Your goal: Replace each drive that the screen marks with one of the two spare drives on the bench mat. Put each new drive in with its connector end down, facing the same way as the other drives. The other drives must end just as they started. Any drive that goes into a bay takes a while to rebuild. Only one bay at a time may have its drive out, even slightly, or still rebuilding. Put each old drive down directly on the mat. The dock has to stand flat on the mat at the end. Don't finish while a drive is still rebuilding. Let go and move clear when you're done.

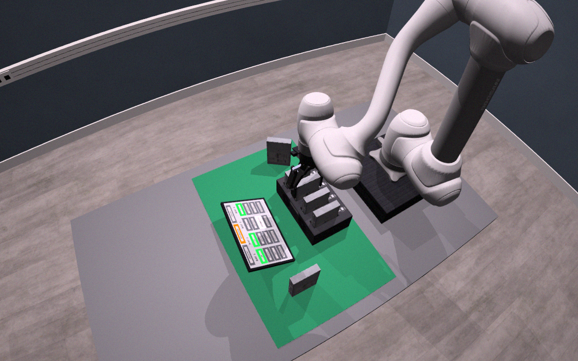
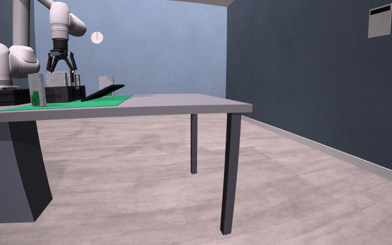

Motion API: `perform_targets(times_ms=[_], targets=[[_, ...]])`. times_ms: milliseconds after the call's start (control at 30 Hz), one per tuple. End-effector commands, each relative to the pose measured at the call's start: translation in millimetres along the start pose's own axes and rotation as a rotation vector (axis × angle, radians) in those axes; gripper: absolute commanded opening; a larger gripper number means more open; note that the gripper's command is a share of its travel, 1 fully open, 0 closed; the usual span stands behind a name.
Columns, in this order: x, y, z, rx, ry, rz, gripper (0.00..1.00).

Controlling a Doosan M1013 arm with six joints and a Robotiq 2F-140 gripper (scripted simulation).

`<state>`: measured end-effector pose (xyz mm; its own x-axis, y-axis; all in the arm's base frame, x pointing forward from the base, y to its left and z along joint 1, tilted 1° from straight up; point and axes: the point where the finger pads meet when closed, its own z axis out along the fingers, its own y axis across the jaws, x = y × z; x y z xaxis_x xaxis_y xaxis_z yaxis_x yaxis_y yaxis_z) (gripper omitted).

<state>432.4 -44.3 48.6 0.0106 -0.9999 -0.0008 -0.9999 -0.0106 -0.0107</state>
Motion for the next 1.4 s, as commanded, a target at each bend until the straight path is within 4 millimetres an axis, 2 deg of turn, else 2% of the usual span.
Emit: perform_targets(times_ms=[0, 1267, 1300, 1367], targets=[[0.0, -0.6, -0.5, 0.001, 0.0, 0.0, 0.73], [0.0, -0.5, -3.5, 0.001, 0.0, 0.0, 0.7], [0.0, -0.5, -3.5, 0.001, 0.0, 0.0, 0.1], [0.0, -0.5, -3.5, 0.001, 0.0, 0.0, 0.1]])
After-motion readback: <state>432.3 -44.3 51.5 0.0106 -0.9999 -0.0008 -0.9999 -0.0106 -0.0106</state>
